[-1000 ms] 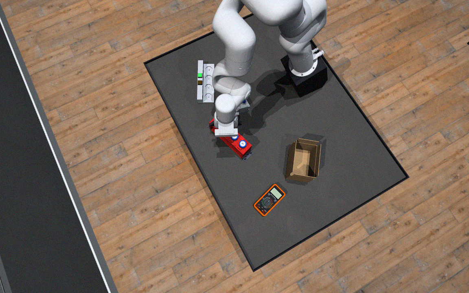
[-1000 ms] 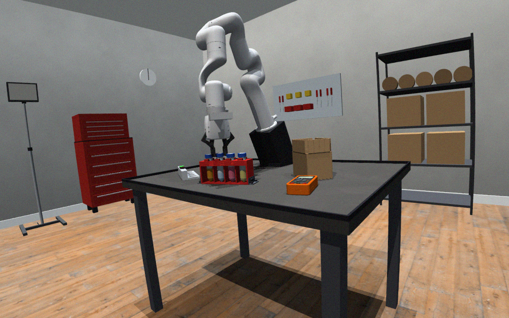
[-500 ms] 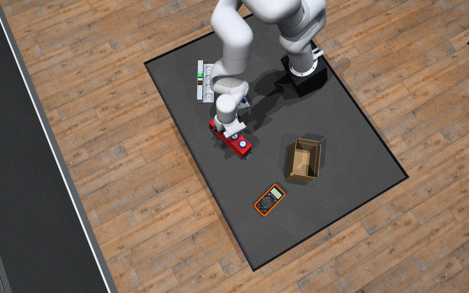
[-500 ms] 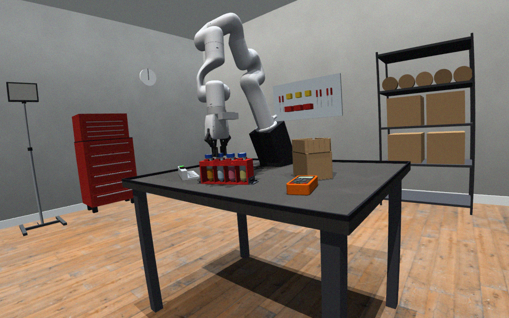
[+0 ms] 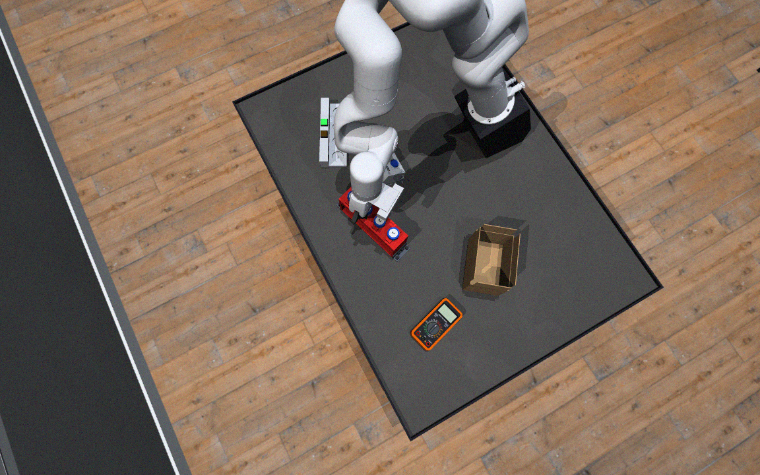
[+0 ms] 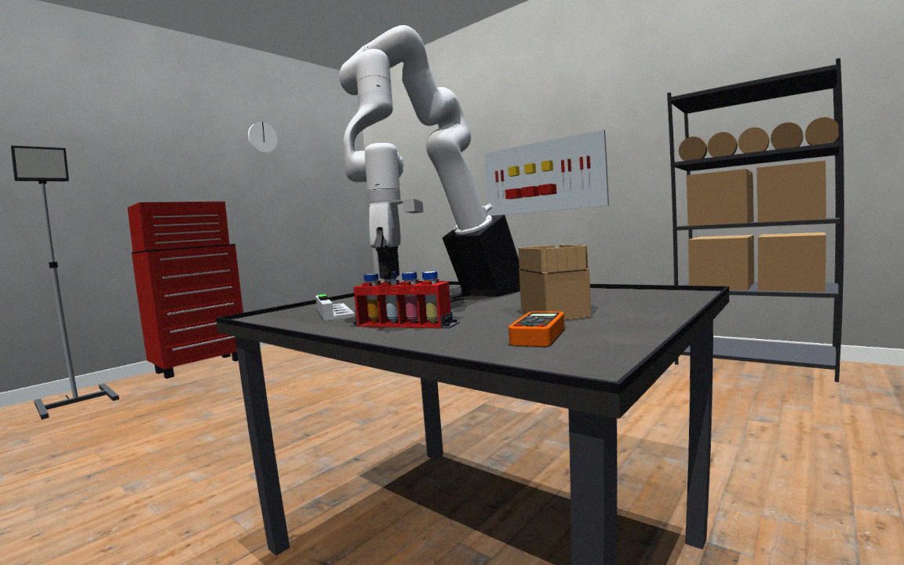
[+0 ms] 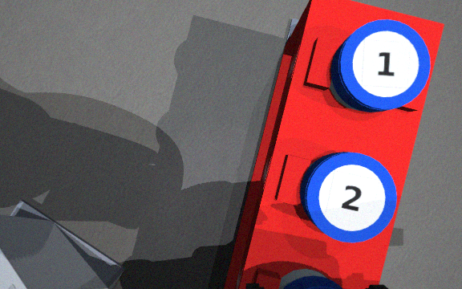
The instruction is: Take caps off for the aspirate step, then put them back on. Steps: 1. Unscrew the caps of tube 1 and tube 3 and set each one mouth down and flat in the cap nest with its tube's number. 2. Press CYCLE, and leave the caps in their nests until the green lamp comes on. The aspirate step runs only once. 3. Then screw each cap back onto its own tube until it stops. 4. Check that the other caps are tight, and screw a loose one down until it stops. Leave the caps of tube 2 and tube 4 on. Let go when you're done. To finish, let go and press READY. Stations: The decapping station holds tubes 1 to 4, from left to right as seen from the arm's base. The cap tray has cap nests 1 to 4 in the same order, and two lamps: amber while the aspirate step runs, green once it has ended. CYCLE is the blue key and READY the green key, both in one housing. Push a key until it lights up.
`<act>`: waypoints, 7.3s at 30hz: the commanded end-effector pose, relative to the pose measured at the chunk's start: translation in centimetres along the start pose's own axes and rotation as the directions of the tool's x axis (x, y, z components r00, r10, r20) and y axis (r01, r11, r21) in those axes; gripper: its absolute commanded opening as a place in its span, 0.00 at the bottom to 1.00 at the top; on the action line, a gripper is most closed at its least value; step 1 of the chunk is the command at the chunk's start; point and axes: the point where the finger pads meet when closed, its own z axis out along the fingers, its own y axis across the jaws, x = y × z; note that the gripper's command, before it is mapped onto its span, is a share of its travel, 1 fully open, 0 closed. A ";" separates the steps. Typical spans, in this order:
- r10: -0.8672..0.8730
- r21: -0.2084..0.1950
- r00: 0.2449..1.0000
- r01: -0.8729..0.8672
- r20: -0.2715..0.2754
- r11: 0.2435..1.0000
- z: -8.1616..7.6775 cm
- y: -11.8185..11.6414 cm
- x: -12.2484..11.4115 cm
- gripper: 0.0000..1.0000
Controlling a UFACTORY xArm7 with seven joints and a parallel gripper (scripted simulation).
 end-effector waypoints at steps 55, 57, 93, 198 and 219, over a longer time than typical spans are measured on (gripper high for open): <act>0.591 0.007 0.807 -0.591 -0.006 0.807 0.1 0.1 0.0 0.46; 0.591 0.007 0.807 -0.591 -0.006 0.807 0.1 0.1 0.0 0.46; -0.152 0.000 0.988 0.152 -0.009 0.988 0.0 0.1 0.0 0.00; 0.047 0.002 0.999 -0.047 -0.009 0.999 0.1 0.1 0.0 0.00; 0.591 0.007 0.807 -0.591 -0.006 0.807 0.1 0.1 0.0 0.00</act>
